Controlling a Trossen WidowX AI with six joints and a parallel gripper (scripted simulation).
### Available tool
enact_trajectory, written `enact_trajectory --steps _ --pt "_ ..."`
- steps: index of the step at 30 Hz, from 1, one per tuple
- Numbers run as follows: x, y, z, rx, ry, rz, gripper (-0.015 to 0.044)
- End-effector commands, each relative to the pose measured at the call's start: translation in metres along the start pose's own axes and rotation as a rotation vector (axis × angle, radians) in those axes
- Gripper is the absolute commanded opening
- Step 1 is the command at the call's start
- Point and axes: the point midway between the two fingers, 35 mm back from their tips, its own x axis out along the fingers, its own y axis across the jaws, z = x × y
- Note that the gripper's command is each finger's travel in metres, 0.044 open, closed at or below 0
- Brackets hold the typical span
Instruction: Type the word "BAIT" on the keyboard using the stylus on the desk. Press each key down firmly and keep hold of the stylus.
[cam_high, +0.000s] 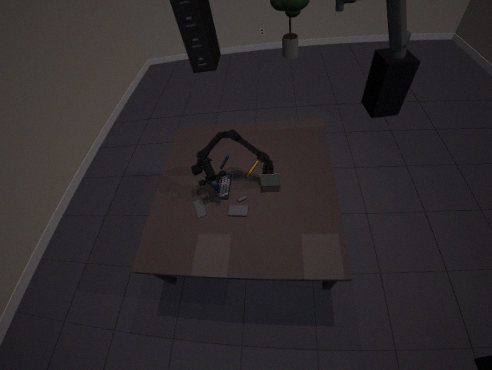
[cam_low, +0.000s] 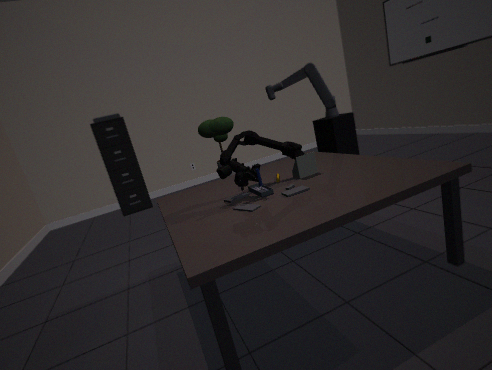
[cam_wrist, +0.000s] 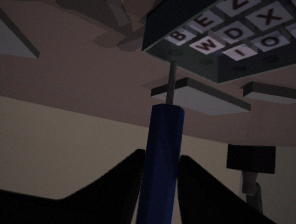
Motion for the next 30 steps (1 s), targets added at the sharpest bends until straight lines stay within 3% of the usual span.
enact_trajectory --steps 1,30 --pt "-0.0010 0.0014 0.0011 -0.005 -0.005 0.002 0.0081" --pt "0.0018 -0.0004 0.0064 -0.005 -0.005 0.002 0.0081"
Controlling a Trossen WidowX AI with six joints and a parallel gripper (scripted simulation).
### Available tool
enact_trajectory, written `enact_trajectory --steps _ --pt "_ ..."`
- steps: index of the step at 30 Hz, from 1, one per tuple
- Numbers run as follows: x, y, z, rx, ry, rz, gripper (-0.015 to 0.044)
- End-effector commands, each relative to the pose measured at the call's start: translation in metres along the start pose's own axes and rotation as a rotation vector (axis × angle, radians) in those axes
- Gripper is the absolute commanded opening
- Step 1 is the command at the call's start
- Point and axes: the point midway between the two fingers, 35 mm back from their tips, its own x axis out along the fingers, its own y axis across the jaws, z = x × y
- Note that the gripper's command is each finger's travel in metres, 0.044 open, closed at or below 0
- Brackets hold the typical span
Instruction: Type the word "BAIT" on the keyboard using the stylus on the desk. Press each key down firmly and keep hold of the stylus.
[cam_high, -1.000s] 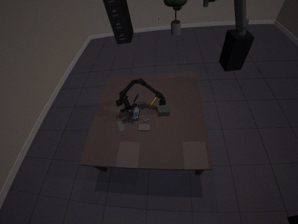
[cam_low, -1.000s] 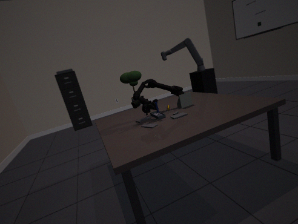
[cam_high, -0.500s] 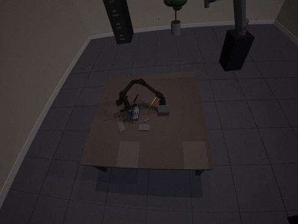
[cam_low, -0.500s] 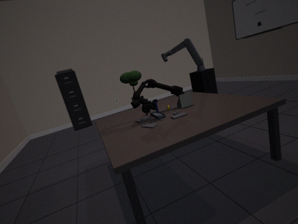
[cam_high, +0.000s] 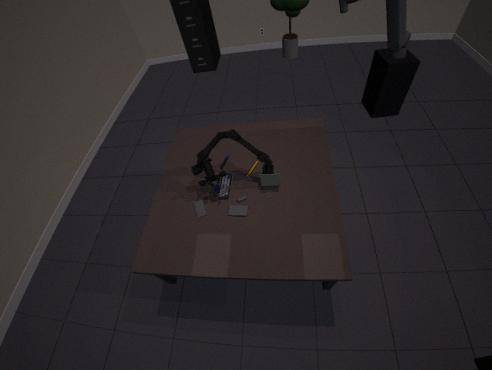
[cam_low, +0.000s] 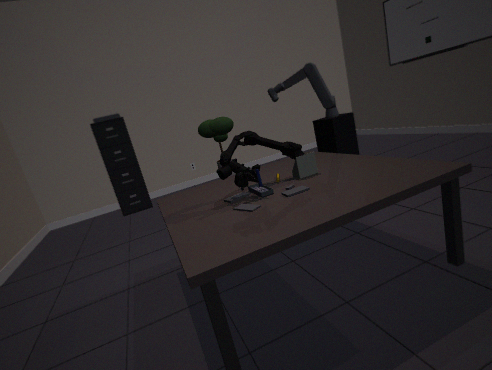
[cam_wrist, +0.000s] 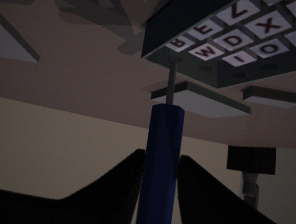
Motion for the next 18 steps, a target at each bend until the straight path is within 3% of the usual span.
enact_trajectory --steps 1,18 --pt "0.0013 -0.0004 0.0026 -0.004 -0.004 -0.001 0.0081" --pt "0.0044 -0.0004 0.0081 -0.004 -0.004 -0.001 0.0081"
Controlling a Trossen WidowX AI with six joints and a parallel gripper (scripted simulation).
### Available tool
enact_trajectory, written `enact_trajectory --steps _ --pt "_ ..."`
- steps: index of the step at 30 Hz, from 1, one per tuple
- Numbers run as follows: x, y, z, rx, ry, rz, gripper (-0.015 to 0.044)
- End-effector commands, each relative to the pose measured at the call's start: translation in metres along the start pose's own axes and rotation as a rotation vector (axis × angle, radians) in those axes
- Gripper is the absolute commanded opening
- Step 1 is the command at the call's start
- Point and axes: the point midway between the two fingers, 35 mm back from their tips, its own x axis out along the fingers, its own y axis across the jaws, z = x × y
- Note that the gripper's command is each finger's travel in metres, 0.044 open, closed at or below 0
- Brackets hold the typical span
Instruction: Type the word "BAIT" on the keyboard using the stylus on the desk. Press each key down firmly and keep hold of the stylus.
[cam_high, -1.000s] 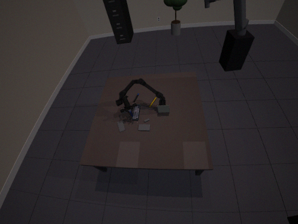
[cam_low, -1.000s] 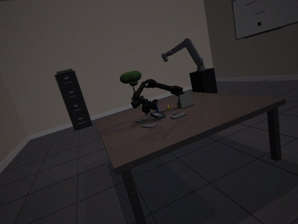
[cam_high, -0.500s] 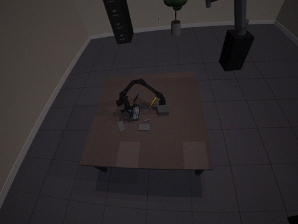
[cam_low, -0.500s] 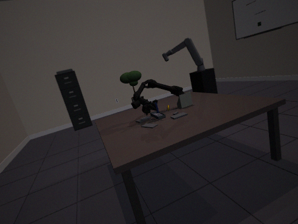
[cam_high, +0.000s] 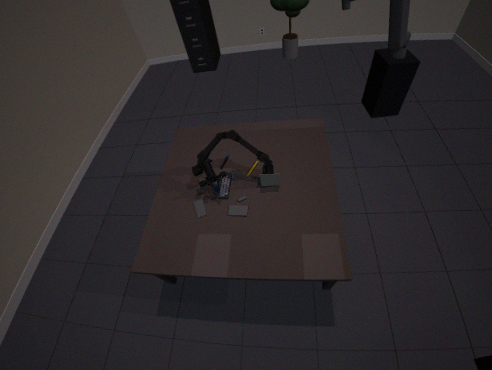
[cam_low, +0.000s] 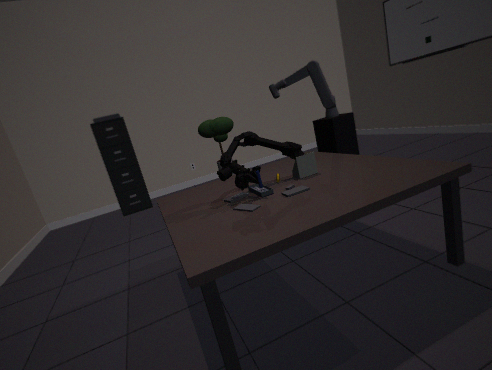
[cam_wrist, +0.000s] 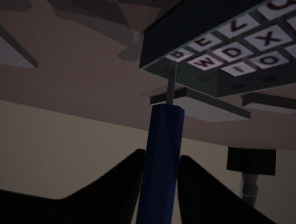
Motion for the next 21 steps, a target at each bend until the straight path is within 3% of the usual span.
enact_trajectory --steps 1,21 --pt "0.0012 -0.0002 0.0021 -0.005 -0.004 -0.001 0.0081" --pt "0.0052 -0.0002 0.0092 -0.005 -0.004 -0.001 0.0081"
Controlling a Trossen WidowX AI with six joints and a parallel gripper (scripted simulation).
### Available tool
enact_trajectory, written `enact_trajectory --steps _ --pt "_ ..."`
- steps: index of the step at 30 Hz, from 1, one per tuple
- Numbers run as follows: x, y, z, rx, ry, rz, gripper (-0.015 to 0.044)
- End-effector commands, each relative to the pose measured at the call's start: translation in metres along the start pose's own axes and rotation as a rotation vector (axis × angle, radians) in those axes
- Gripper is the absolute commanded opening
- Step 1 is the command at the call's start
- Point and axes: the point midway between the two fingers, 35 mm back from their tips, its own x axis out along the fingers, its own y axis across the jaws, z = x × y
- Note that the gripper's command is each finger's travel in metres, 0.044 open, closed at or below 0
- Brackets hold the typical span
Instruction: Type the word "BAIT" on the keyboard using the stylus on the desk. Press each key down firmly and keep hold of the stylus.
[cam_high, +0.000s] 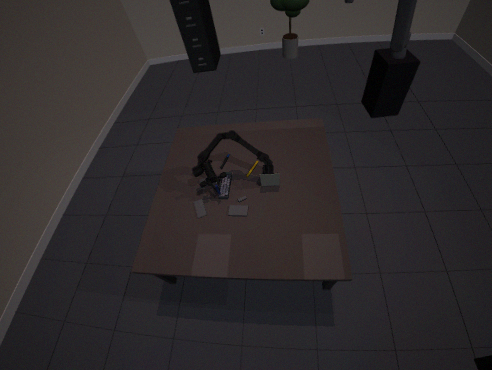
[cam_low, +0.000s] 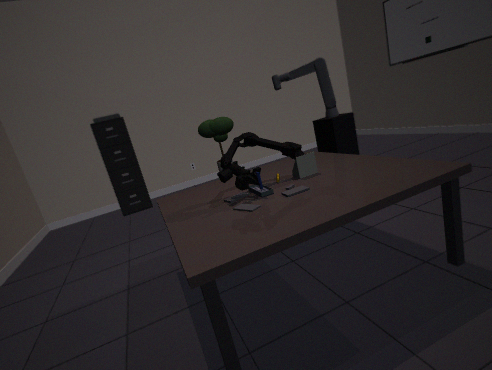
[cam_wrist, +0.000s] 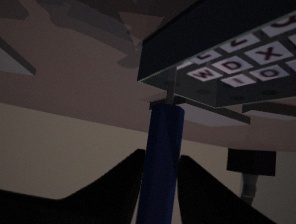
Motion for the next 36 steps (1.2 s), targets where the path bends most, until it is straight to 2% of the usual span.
enact_trajectory --steps 1,10,16,22,29,31,36 --pt "0.001 0.000 0.001 -0.005 -0.005 -0.001 0.0081" --pt "-0.002 0.000 -0.003 -0.005 -0.005 -0.001 0.0081" --pt "-0.018 0.000 -0.032 -0.005 -0.004 -0.001 0.0081" --pt "-0.016 -0.001 -0.031 -0.013 -0.009 -0.005 0.0085" --pt "-0.016 -0.001 -0.031 -0.013 -0.009 -0.005 0.0038" --pt "-0.017 -0.003 -0.031 -0.013 -0.009 -0.005 0.0000" --pt "-0.025 -0.018 -0.028 -0.010 -0.007 -0.005 0.0000"
